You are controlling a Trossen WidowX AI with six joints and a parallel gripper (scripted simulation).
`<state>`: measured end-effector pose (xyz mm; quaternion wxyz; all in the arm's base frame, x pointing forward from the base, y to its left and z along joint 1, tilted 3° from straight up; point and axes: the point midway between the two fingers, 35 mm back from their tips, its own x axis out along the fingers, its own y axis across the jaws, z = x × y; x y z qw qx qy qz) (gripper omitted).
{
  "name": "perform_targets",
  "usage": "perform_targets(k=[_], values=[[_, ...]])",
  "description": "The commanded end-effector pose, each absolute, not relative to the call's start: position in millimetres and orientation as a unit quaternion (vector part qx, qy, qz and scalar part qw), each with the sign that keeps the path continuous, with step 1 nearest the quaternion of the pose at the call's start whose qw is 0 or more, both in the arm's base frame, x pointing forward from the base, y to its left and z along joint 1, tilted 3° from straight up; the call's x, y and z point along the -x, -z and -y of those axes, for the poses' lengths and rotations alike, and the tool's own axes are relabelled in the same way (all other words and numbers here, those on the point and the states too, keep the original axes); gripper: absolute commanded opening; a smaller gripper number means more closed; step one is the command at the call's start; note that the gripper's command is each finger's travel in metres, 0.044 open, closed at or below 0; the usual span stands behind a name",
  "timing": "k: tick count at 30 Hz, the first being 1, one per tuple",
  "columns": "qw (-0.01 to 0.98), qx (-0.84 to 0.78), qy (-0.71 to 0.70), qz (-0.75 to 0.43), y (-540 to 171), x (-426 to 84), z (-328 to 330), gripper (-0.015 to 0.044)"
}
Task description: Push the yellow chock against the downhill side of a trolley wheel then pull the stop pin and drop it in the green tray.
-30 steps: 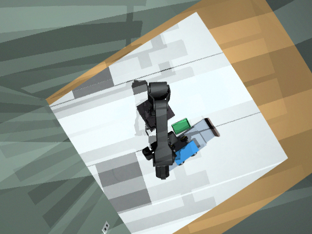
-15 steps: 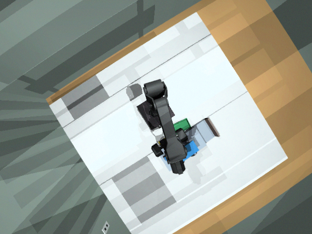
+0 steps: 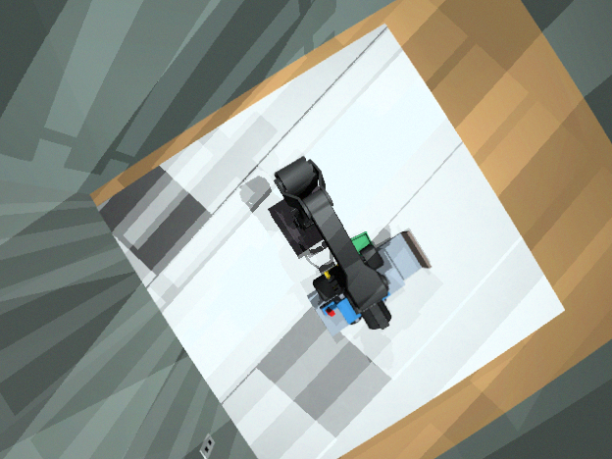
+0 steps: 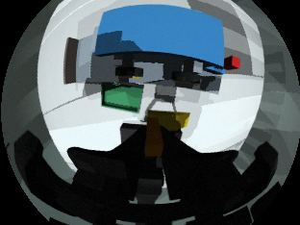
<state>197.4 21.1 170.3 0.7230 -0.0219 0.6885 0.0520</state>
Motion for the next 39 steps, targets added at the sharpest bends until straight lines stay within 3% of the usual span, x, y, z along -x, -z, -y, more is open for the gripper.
perform_targets(k=[1,39], values=[[0.725,0.021,-0.049,-0.687,-171,-200,-33,0.0000],[0.725,0.016,-0.054,-0.686,-170,-215,-173,0.0000]])
